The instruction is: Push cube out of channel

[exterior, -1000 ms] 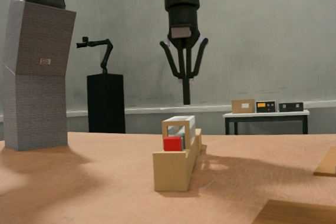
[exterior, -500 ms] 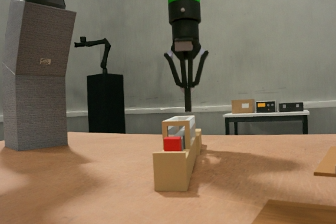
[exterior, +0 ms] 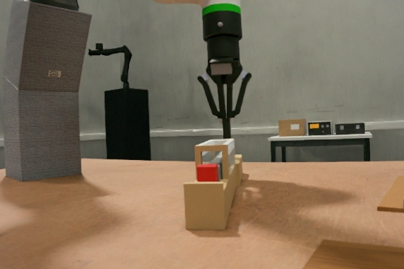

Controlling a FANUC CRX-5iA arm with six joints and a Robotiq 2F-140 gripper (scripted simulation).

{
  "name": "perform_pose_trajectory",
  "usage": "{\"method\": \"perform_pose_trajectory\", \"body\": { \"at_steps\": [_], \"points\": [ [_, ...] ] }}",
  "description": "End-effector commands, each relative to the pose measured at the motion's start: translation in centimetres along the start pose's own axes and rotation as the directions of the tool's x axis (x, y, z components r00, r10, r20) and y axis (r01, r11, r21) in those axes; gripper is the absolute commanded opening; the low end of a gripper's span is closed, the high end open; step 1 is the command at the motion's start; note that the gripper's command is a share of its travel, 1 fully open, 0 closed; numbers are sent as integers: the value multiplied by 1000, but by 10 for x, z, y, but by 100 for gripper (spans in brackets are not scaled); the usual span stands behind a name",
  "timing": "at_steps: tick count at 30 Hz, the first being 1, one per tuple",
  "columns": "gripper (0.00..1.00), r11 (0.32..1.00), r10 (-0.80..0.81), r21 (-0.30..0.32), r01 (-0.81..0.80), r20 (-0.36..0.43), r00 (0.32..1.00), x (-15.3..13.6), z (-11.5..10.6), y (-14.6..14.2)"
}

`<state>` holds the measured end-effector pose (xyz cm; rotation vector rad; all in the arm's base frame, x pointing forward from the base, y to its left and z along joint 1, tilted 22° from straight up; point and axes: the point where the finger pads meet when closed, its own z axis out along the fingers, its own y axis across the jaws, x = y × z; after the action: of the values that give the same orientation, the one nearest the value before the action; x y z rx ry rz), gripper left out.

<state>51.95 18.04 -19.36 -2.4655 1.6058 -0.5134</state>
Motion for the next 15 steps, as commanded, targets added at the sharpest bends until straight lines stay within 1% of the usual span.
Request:
{"method": "perform_pose_trajectory", "body": {
  "at_steps": [1, 7, 15],
  "points": [
    [10, 1000, 0, 5, 0, 1, 1000, 0, 6, -1],
    [10, 1000, 0, 5, 0, 1, 1000, 0, 19, -1],
    [10, 1000, 0, 5, 0, 1, 1000, 2, 20, -1]
  ]
}}
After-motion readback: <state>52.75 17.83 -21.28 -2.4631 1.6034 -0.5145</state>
